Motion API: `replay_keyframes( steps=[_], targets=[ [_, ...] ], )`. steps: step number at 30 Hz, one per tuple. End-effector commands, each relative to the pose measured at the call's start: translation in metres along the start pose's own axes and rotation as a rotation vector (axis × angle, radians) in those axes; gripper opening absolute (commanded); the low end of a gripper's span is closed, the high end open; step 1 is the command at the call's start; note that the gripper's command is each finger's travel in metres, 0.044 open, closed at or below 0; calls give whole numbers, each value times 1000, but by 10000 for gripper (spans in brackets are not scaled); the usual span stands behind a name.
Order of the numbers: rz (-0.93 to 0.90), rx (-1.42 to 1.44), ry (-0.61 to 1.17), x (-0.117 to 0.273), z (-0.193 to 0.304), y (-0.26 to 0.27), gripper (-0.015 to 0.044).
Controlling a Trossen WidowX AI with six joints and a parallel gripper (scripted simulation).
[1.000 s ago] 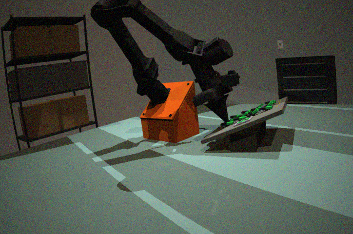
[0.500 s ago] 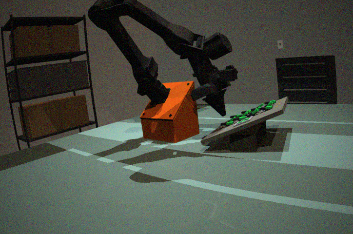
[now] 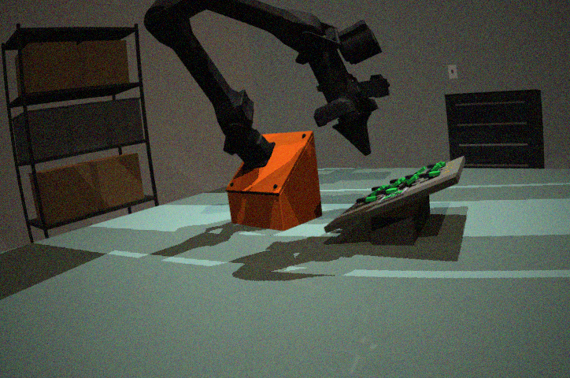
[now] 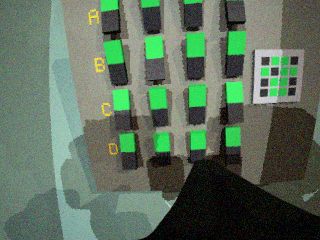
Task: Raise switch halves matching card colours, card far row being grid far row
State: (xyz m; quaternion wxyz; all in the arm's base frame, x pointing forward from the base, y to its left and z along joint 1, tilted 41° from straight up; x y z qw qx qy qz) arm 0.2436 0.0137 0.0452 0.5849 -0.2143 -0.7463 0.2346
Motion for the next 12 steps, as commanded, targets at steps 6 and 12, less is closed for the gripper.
replay_keyframes(
  steps=[6, 12],
  targets=[
    [2, -7, -8, 5, -36, 16, 0],
    [2, -7, -8, 5, -36, 16, 0]
  ],
)
Point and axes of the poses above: the point midway between the two fingers, 35 mm back from their tips, its own x axis back along the fingers, its own y axis across the jaws, z = x × y, the point moved 4 cm from there along x, back along the fingers, and after that the axes turned 11 degrees about -x, right-handed, at the moved point
